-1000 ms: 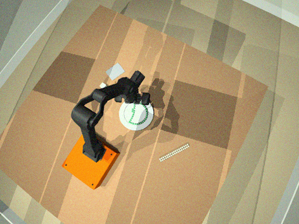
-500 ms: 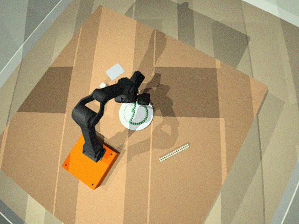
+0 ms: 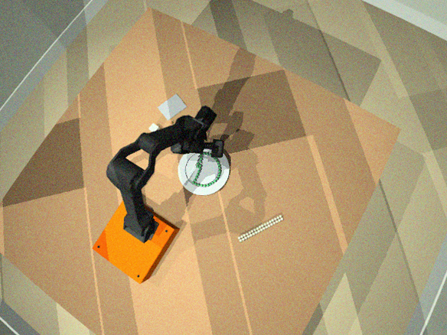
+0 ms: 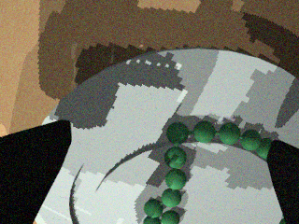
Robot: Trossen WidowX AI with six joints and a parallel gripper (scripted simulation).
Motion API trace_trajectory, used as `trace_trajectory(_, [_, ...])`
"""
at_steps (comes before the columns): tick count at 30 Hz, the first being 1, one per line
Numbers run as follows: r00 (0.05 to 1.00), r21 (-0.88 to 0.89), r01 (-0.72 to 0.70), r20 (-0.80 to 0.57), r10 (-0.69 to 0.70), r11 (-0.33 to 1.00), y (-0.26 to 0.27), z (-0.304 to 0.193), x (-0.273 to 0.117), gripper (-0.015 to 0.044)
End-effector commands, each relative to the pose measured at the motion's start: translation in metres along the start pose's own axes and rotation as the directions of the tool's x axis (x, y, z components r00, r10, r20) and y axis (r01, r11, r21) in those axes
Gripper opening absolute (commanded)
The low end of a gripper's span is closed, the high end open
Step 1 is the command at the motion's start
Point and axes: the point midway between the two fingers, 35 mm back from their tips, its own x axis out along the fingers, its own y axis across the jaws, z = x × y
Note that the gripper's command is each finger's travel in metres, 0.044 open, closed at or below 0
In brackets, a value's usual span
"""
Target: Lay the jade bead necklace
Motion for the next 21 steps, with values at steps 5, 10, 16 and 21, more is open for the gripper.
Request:
trace_trajectory(5, [1.000,0.004,0.000,0.004,0.000,1.000,-0.0001,0.0006,-0.0020,0.0440])
trace_trajectory(10, [1.000,0.004,0.000,0.004,0.000,1.000,-0.0001,0.0006,-0.0020,0.0440])
trace_trajectory(16, [1.000,0.004,0.000,0.004,0.000,1.000,-0.0001,0.0006,-0.0020,0.0440])
trace_trajectory(21, [1.000,0.001,0.000,0.004,0.000,1.000,-0.0002,0.0003,-0.0030,0.0414])
